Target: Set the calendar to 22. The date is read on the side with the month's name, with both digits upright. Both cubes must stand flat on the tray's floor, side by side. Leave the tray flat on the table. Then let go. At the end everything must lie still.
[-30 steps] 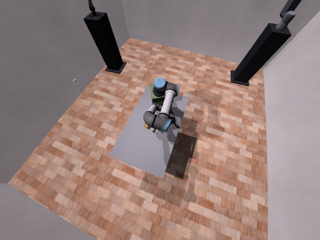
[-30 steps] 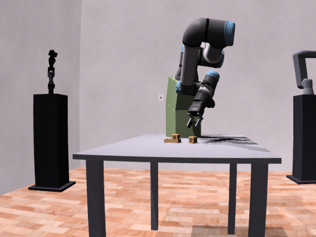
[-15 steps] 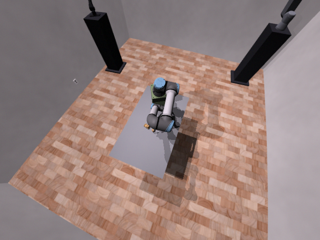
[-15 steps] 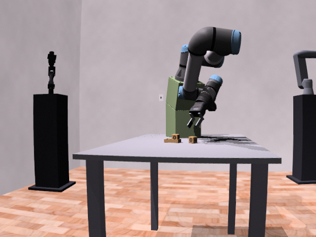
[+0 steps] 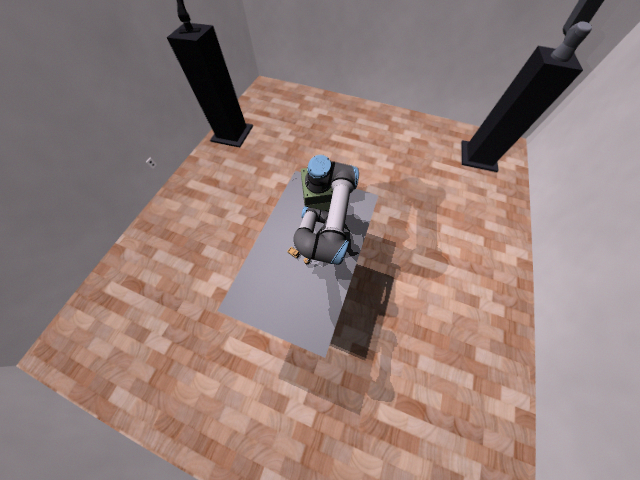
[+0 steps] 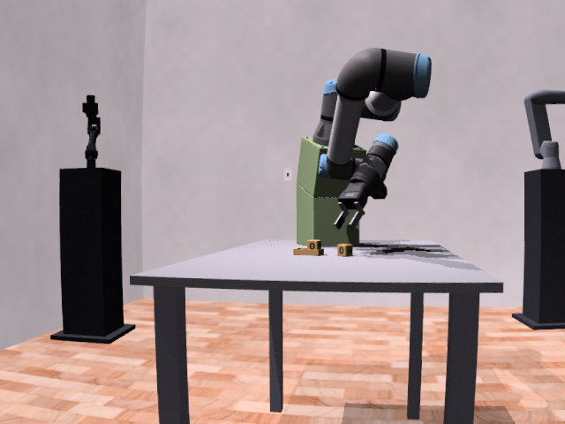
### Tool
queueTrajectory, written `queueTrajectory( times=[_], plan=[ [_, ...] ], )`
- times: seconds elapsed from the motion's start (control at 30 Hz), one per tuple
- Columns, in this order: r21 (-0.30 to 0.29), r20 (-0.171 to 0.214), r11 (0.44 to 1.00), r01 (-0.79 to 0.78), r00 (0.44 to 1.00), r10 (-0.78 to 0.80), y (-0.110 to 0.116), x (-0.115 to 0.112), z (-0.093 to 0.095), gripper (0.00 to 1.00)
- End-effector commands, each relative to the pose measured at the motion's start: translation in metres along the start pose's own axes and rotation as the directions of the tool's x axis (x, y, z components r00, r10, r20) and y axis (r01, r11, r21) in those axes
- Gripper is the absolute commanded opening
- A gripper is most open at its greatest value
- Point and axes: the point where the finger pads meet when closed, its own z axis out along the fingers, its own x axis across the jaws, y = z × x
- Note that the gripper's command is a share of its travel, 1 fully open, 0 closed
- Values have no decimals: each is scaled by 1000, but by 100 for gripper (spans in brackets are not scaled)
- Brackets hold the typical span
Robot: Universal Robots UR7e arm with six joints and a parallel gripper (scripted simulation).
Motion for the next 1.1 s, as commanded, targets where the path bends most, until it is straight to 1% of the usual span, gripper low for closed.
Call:
queueTrajectory(
  times=[0.0,0.4,1.07],
  plan=[
    [-1,0,1000,0,1000,0,-1,0,1,90],
    [-1,0,1000,0,1000,0,-8,0,8,90],
    [-1,0,1000,0,1000,0,-31,0,32,90]
  ],
)
